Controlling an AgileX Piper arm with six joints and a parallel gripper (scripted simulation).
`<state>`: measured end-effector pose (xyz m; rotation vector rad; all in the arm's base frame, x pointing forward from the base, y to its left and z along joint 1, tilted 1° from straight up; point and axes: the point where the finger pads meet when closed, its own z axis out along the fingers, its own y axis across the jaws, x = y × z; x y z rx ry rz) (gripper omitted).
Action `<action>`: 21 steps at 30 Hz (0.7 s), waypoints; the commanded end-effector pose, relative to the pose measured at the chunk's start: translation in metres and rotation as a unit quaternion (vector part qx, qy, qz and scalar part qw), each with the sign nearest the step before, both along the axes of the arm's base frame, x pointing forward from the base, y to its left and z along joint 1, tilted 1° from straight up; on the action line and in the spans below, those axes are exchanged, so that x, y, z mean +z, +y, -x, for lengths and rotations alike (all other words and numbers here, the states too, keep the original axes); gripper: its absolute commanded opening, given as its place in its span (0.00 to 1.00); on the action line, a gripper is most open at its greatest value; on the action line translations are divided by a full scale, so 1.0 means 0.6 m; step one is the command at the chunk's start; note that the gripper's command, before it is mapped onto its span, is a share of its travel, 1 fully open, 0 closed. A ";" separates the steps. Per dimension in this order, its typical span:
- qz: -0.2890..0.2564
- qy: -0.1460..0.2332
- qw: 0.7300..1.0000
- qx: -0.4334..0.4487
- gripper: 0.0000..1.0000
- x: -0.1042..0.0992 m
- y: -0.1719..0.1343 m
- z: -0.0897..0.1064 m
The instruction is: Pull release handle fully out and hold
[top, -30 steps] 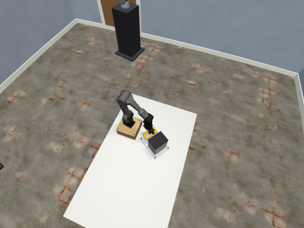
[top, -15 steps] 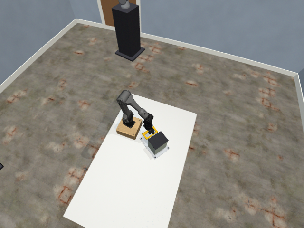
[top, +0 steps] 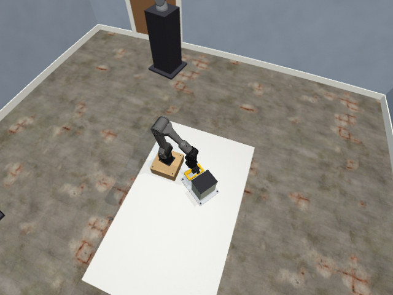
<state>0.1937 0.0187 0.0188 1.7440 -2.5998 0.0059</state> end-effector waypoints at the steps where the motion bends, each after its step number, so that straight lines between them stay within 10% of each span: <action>1: 0.001 0.002 1.000 0.000 0.67 -0.002 -0.001 0.001; 12: 0.001 0.002 1.000 0.000 0.67 -0.002 -0.001 0.001; 13: 0.001 0.002 1.000 0.000 0.00 -0.002 -0.001 0.001; 21: 0.001 0.002 1.000 0.000 0.00 -0.002 -0.001 0.001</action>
